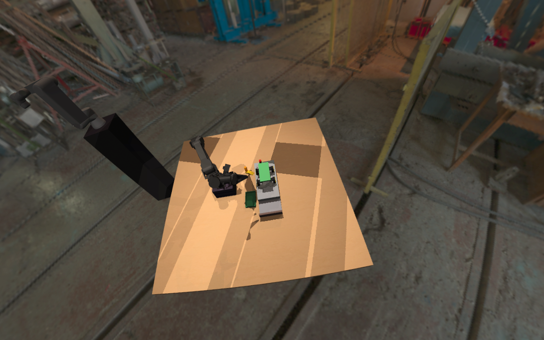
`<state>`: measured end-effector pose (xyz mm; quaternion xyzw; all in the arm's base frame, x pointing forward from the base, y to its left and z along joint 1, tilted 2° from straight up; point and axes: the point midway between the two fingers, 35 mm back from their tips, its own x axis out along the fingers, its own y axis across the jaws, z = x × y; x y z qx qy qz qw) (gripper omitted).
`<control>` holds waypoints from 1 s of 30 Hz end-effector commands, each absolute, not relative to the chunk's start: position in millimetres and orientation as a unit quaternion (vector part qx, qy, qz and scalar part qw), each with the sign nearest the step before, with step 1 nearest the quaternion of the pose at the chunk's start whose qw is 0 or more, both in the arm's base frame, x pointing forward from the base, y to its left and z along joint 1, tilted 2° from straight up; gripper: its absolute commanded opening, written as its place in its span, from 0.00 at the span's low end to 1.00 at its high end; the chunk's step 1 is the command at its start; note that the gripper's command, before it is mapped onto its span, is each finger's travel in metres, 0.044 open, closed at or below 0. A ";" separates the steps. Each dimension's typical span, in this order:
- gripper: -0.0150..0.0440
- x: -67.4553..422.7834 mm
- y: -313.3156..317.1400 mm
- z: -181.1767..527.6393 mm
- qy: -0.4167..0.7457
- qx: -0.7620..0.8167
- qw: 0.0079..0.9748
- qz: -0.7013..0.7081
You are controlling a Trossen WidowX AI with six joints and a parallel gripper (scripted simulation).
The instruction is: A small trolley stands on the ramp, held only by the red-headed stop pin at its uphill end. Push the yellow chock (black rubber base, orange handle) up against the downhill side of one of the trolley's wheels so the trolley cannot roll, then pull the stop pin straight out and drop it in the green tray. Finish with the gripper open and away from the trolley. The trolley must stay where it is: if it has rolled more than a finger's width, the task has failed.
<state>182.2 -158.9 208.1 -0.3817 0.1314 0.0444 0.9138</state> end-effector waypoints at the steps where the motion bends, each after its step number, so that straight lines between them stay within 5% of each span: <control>1: 0.58 193.2 -151.1 201.1 0.150 -0.289 0.944 0.061; 15: 0.58 227.3 -111.0 173.9 0.255 0.052 0.961 0.093; 30: 0.58 247.9 -58.0 144.7 0.402 0.350 0.846 0.041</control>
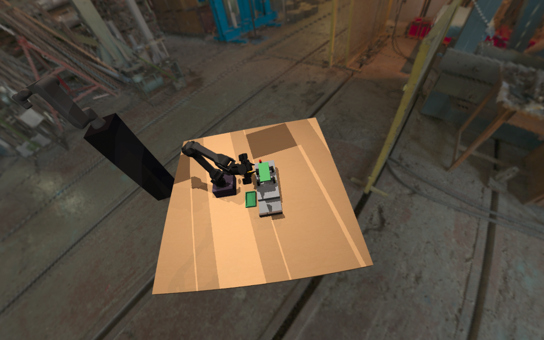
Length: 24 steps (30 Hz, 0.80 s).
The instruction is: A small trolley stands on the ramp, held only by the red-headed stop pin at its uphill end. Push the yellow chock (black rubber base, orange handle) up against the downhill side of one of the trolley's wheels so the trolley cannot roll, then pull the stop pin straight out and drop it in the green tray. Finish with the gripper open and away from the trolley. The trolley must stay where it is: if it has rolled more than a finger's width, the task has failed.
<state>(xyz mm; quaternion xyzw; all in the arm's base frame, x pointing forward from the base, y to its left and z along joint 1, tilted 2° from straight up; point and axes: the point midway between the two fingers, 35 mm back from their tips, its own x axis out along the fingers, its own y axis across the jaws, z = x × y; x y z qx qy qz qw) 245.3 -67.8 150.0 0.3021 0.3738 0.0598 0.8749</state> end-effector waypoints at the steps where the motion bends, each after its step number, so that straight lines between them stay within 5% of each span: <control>1: 0.58 248.6 -54.3 142.8 0.411 0.366 0.834 0.034; 24: 0.58 243.5 28.8 103.8 0.541 0.593 0.547 -0.237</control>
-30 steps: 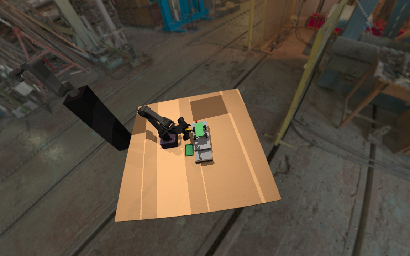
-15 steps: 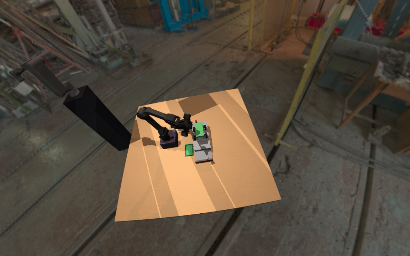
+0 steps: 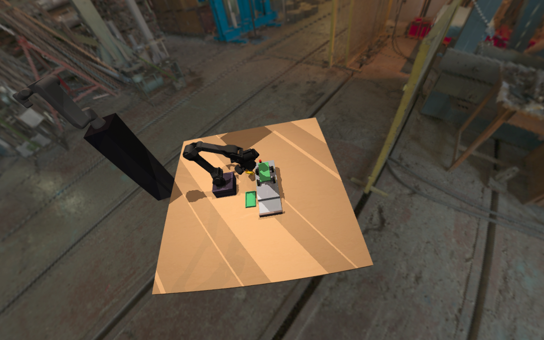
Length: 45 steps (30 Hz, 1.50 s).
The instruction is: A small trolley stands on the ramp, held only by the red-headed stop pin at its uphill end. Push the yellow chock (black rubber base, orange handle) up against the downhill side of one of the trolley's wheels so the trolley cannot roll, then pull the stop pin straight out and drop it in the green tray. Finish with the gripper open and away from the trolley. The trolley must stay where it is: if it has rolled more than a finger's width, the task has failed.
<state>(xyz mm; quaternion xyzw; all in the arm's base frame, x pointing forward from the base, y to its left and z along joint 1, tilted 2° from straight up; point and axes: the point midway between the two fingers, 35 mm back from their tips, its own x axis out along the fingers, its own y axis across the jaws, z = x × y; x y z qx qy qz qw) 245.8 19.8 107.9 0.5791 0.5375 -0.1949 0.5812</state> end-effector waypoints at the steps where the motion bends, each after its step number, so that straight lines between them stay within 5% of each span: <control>1: 0.58 242.5 32.1 102.3 0.541 0.597 0.536 -0.252; 29: 0.58 199.8 106.0 74.3 0.350 0.642 0.309 -0.608; 45: 0.58 197.2 112.4 46.5 0.319 0.645 0.297 -0.627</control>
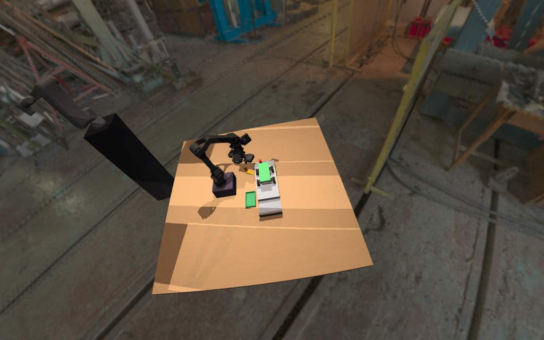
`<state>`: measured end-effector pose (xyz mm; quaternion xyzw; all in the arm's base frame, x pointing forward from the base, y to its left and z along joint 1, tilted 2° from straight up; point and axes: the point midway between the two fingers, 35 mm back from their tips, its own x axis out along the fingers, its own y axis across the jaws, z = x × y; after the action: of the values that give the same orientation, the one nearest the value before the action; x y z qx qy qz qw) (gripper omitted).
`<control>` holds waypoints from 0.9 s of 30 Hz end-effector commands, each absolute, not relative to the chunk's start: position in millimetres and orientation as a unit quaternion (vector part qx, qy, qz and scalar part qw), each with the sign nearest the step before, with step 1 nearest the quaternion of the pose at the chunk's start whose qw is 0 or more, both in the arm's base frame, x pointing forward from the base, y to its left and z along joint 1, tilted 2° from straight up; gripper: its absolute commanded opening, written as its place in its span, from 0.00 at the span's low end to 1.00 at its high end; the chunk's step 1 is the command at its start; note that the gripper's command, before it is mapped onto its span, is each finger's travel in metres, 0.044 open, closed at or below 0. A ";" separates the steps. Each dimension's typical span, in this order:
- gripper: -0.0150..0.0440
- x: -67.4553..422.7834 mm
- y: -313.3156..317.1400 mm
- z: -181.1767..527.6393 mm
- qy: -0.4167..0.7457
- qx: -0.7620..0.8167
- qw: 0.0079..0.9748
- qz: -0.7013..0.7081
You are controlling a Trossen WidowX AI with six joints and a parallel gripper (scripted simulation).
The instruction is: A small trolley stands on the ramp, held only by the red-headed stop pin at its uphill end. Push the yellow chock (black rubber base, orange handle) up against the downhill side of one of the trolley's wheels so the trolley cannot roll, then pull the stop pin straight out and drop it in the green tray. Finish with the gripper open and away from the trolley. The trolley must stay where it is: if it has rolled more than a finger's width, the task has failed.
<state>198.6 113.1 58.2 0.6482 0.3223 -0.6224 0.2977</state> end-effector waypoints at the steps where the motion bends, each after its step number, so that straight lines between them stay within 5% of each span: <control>1: 0.58 197.1 112.5 44.0 0.319 0.645 0.297 -0.627; 27: 0.58 196.4 113.2 3.4 0.319 0.645 0.297 -0.627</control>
<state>197.6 114.4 9.3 0.6462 0.3219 -0.6246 0.2977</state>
